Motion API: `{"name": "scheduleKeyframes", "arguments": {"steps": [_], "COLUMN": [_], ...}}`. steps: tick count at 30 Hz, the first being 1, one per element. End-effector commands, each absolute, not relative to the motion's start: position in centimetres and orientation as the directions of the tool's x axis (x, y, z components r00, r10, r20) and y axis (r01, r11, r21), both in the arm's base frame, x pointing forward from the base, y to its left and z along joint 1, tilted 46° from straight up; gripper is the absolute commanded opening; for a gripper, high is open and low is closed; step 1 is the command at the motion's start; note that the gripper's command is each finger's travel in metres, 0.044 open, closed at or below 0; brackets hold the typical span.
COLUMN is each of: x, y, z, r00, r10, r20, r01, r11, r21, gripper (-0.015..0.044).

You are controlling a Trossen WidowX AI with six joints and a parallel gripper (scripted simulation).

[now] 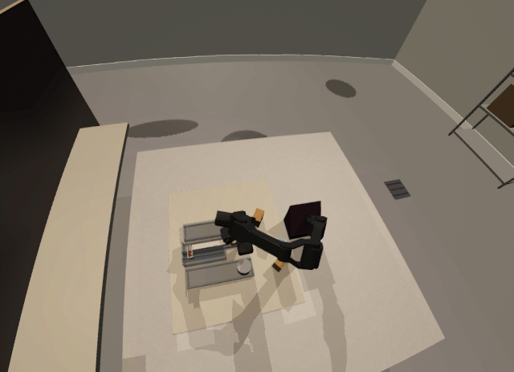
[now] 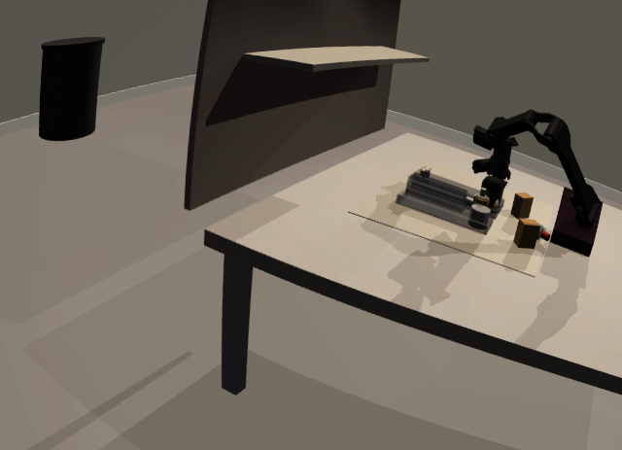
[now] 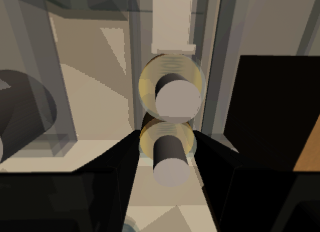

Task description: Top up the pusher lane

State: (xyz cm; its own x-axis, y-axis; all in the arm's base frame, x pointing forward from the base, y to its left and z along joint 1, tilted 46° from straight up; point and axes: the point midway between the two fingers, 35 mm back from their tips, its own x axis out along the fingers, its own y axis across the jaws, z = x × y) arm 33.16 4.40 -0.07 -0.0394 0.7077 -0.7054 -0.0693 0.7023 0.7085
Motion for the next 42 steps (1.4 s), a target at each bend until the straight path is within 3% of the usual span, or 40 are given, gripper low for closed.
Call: {"name": "scheduleKeyframes", "arguments": {"steps": [1, 19, 30, 42], "x": [33.3, 32.9, 33.0, 33.0], "y": [4.5, 4.4, 4.4, 2.9], "z": [0.0, -0.1, -0.1, 1.3], "r00": [-0.03, -0.03, -0.03, -0.03], "r10": [0.714, 0.714, 0.714, 0.713], "r20": [-0.7, -0.7, -0.7, -0.701], "r01": [-0.075, -0.075, -0.075, -0.075], "r11": [0.697, 0.697, 0.697, 0.697], "r21": [0.714, 0.714, 0.714, 0.713], "gripper": [0.0, 0.0, 0.0285, 0.0285]}}
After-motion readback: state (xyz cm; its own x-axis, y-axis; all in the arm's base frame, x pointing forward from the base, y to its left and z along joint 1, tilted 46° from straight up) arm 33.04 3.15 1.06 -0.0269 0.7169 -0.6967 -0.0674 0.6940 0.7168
